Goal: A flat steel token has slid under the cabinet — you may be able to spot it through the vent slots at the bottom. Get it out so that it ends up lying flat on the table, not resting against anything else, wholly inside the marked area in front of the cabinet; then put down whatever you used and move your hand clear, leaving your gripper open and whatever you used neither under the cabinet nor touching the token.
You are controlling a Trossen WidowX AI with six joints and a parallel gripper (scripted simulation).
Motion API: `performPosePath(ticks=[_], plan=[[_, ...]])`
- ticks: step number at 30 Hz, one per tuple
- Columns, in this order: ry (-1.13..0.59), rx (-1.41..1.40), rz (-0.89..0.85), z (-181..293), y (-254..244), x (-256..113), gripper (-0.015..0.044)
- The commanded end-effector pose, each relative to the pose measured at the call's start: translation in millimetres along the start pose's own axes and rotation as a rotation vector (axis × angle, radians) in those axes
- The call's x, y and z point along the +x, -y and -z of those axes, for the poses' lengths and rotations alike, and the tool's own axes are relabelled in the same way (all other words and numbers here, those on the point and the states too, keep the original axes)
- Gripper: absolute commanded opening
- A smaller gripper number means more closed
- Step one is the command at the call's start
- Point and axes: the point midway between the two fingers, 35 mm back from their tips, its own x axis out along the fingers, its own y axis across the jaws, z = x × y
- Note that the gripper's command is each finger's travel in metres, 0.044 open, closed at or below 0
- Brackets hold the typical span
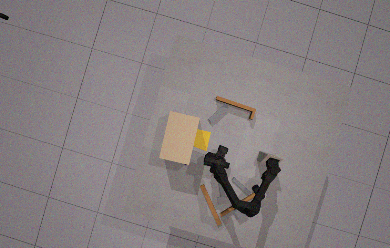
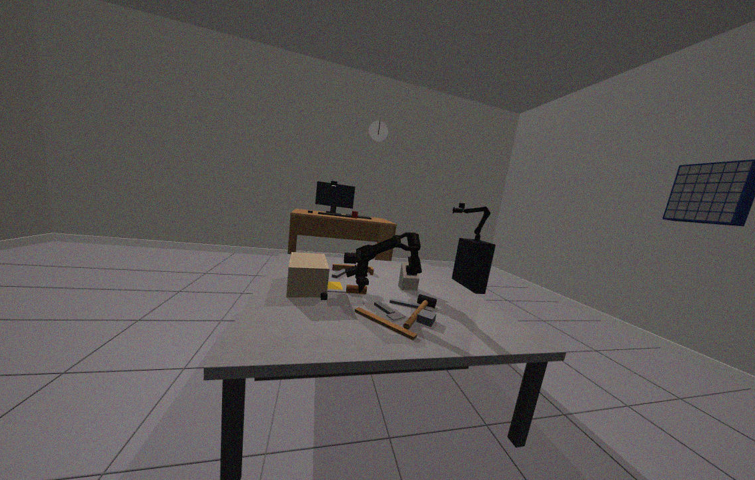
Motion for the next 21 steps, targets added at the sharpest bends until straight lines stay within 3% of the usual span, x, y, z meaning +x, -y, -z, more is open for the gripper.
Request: performPosePath(ticks=[1, 21], plan=[[0.003, -0.009, -0.001, -7.5, -0.4, -0.3, 0.0000], [0.004, -0.010, -0.001, -27.4, -1.1, -0.4, 0.0000]])
